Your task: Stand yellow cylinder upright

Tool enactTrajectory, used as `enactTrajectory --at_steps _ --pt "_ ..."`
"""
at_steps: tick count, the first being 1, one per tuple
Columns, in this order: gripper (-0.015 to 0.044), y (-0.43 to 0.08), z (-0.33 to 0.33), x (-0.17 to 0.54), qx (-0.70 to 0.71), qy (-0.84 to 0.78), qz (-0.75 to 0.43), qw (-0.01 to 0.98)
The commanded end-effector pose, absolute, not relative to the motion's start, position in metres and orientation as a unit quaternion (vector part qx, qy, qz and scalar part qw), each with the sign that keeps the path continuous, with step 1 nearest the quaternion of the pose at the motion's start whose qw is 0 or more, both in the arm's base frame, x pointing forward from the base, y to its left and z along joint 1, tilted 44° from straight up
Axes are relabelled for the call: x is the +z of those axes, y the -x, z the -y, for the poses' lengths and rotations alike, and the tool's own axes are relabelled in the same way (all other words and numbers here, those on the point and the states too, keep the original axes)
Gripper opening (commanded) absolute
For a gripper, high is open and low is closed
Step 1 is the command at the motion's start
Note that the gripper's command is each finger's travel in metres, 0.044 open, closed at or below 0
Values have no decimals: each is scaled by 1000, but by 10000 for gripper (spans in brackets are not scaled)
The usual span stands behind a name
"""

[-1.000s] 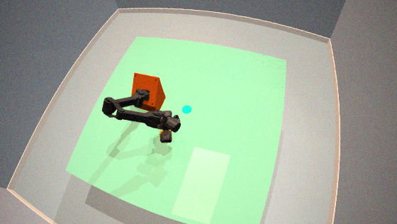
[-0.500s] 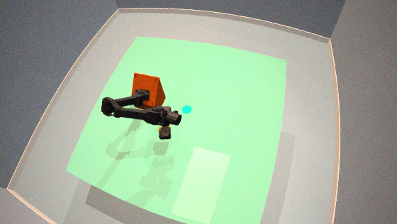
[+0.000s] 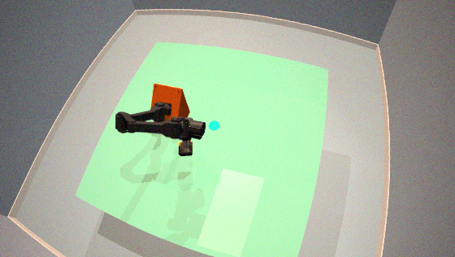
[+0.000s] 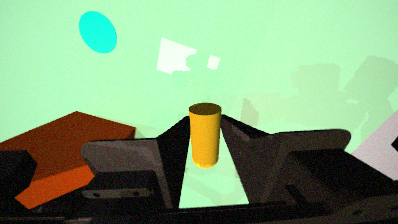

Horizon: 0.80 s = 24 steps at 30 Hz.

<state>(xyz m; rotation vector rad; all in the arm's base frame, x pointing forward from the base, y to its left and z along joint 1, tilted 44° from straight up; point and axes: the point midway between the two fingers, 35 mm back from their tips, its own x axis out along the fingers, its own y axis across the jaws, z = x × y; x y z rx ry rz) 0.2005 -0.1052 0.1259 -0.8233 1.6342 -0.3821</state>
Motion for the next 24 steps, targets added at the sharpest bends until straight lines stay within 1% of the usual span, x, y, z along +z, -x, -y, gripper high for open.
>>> enactTrajectory --at_steps 1,24 --pt "105 -200 102 130 -167 357 -702 594" --pt "105 -229 57 100 -70 427 -709 556"
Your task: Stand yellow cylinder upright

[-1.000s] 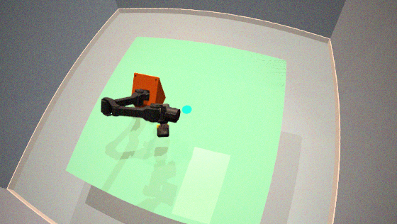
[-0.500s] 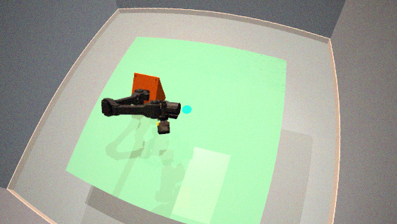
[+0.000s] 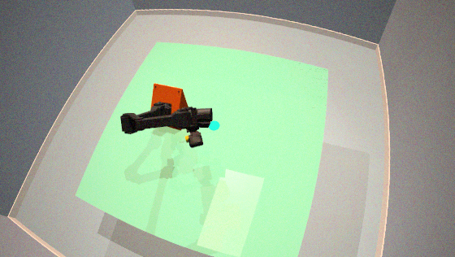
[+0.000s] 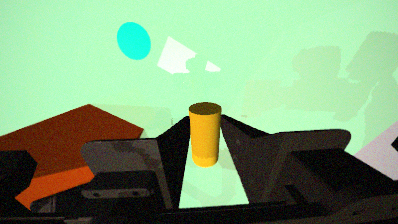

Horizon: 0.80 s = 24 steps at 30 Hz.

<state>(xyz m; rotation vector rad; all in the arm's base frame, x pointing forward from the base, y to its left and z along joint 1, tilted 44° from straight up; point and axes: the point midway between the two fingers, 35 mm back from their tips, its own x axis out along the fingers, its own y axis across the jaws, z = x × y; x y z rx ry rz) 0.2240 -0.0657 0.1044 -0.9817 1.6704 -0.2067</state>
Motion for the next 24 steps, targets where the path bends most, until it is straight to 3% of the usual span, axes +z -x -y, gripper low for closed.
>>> enactTrajectory --at_steps 1,24 --pt "105 -230 55 98 -65 430 -710 554" --pt "105 -250 4 58 39 500 -714 488"
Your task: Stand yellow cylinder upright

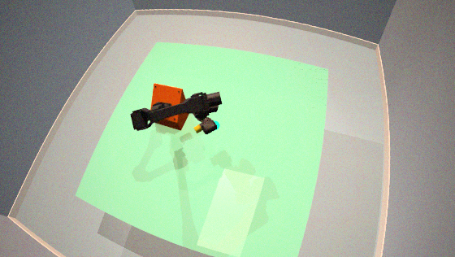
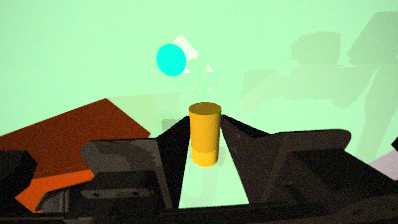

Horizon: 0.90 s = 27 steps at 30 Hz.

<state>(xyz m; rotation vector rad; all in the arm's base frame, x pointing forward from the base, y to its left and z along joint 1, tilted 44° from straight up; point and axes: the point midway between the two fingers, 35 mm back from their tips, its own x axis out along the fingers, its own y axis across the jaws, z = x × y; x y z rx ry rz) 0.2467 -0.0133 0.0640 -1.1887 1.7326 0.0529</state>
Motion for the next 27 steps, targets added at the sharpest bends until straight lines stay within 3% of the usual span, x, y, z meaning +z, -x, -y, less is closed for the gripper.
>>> enactTrajectory --at_steps 1,27 --pt "105 -250 2 56 43 503 -714 485" --pt "105 -251 -50 8 139 567 -707 399"
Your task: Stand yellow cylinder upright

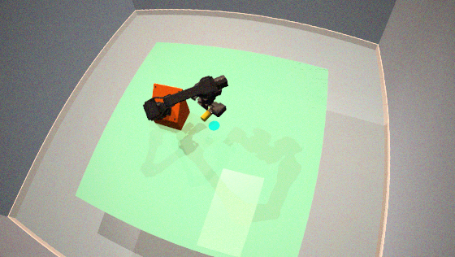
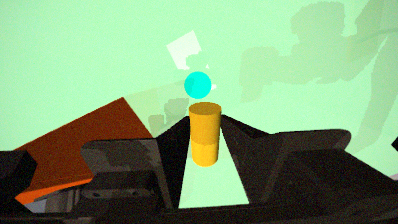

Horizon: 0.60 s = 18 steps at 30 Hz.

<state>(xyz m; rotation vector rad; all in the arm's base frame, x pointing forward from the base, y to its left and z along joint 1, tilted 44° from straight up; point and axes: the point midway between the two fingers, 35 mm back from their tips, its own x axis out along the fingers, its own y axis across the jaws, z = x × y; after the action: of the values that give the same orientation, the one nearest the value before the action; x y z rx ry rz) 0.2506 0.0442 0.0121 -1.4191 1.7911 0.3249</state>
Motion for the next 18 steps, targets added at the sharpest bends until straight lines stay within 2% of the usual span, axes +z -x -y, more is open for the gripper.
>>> enactTrajectory --at_steps 1,18 --pt "105 -251 -50 8 139 567 -707 399" --pt "105 -244 -43 1 180 527 -721 411"
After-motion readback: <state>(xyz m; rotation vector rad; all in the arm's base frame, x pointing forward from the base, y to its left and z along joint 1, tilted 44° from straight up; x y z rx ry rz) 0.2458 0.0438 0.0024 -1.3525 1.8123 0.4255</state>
